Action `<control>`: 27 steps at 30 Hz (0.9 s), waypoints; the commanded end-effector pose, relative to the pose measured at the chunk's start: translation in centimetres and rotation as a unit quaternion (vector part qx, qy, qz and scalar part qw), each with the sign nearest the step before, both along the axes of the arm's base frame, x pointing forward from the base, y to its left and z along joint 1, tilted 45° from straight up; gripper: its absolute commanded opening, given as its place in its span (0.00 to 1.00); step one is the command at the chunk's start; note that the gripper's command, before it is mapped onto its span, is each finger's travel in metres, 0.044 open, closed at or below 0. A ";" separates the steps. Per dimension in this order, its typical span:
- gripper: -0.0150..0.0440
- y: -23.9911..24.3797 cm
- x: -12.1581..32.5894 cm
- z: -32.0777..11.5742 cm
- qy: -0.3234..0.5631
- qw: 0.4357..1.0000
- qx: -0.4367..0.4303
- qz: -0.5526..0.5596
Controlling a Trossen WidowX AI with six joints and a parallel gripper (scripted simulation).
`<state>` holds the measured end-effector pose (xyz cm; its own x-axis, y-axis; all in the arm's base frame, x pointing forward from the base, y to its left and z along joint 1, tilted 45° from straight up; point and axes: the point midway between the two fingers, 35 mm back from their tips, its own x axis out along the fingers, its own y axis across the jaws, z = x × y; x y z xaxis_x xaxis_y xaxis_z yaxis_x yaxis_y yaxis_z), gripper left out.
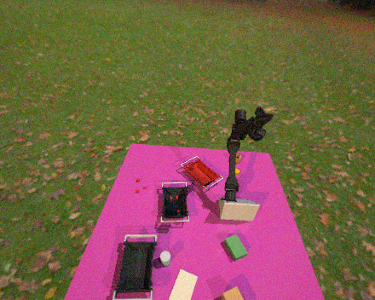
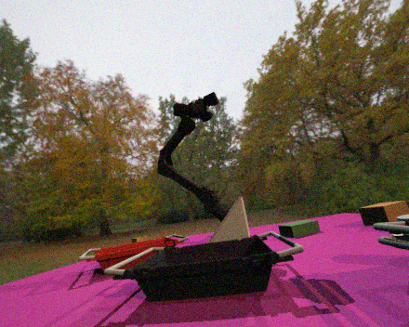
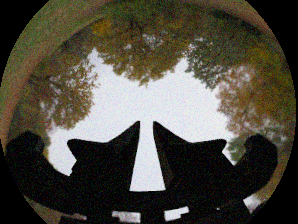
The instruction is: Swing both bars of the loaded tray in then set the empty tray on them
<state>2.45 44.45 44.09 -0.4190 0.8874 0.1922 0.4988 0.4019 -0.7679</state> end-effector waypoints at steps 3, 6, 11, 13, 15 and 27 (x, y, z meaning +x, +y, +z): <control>0.40 1.2 6.7 -2.3 0.095 0.989 -0.071 -0.086; 0.40 1.4 10.3 -3.8 0.150 0.973 -0.108 -0.137; 0.40 0.7 14.9 -5.3 0.187 0.955 -0.131 -0.191; 0.40 0.4 16.7 -6.0 0.207 0.944 -0.141 -0.214; 0.40 -0.1 18.7 -6.8 0.230 0.931 -0.152 -0.239; 0.40 -8.4 33.6 -15.3 0.479 0.710 -0.207 -0.472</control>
